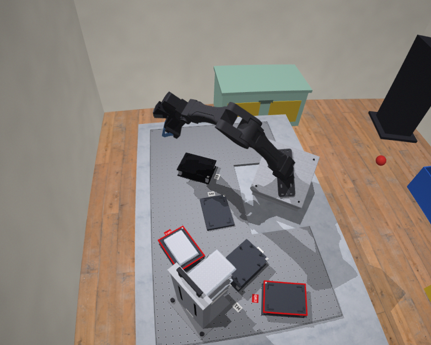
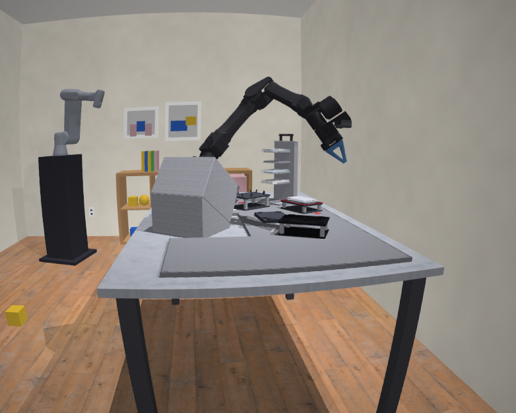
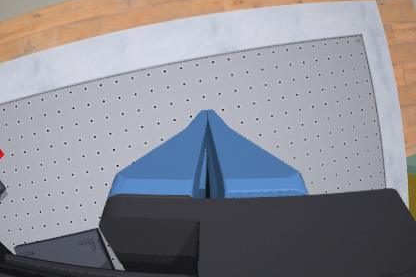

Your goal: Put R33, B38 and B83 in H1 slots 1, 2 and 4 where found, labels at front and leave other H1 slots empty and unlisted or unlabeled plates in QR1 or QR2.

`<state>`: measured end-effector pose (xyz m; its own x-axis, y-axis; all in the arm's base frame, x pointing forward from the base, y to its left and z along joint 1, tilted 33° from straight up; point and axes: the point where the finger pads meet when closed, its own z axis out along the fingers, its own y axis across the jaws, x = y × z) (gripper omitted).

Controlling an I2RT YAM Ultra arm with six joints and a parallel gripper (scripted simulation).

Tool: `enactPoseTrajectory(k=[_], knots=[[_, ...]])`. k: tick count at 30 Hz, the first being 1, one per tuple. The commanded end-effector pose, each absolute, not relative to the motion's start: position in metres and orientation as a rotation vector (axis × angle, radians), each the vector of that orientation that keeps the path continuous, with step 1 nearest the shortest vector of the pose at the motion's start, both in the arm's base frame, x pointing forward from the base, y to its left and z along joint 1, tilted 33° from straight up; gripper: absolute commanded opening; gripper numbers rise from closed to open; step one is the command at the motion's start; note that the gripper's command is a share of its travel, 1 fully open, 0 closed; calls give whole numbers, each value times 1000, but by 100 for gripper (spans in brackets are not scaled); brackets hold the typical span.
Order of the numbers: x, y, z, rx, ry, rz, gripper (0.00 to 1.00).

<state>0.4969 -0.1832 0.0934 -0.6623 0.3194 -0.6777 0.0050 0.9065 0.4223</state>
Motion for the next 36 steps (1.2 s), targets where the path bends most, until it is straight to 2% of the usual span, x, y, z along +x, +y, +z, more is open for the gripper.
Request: enactPoseTrajectory(k=[1, 5, 8, 12, 17, 35, 36], knots=[[495, -181, 119, 180, 2262, 462, 0], [481, -172, 104, 207, 2291, 486, 0], [483, -173, 120, 179, 2283, 465, 0], [469, -150, 105, 163, 2350, 511, 0], [466, -148, 120, 142, 2339, 487, 0], [422, -97, 107, 98, 2462, 561, 0], [430, -100, 122, 47, 2452, 539, 0]])
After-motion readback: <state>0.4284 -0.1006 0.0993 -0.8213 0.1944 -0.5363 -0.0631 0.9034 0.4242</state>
